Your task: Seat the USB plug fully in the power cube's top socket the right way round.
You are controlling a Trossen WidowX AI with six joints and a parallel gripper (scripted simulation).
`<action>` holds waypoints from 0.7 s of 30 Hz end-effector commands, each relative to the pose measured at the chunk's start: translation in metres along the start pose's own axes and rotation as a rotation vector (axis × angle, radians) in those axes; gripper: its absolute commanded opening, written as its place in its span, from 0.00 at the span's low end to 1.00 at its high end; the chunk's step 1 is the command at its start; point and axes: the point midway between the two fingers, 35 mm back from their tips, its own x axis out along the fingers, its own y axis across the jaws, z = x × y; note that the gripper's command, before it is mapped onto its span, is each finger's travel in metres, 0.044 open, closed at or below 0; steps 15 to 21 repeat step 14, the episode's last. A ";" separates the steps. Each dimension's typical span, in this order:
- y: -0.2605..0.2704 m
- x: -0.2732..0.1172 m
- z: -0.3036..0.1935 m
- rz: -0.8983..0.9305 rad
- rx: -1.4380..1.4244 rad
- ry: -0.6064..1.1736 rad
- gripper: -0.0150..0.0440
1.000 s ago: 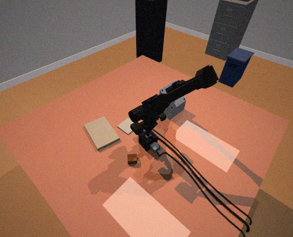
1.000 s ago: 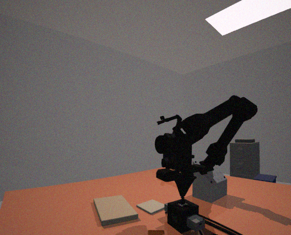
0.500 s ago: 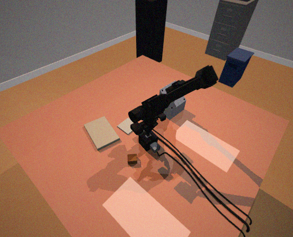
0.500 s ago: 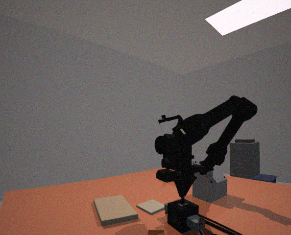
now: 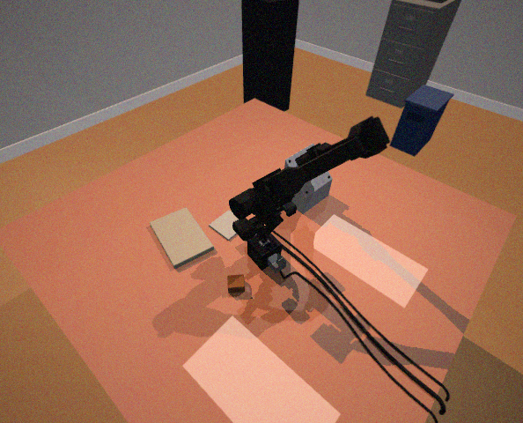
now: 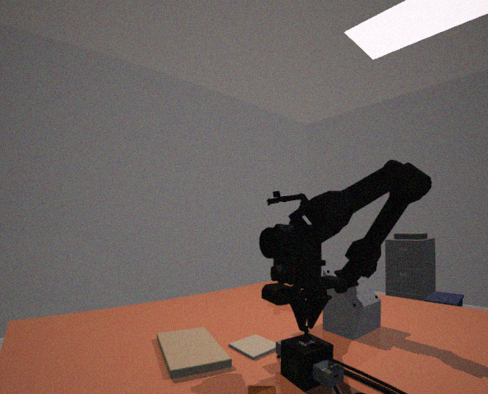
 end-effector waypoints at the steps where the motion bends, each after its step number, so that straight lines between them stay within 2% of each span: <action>1: 0.000 0.000 0.000 0.000 0.000 0.000 0.42; 21: 0.000 -0.012 0.000 0.000 0.000 -0.001 0.42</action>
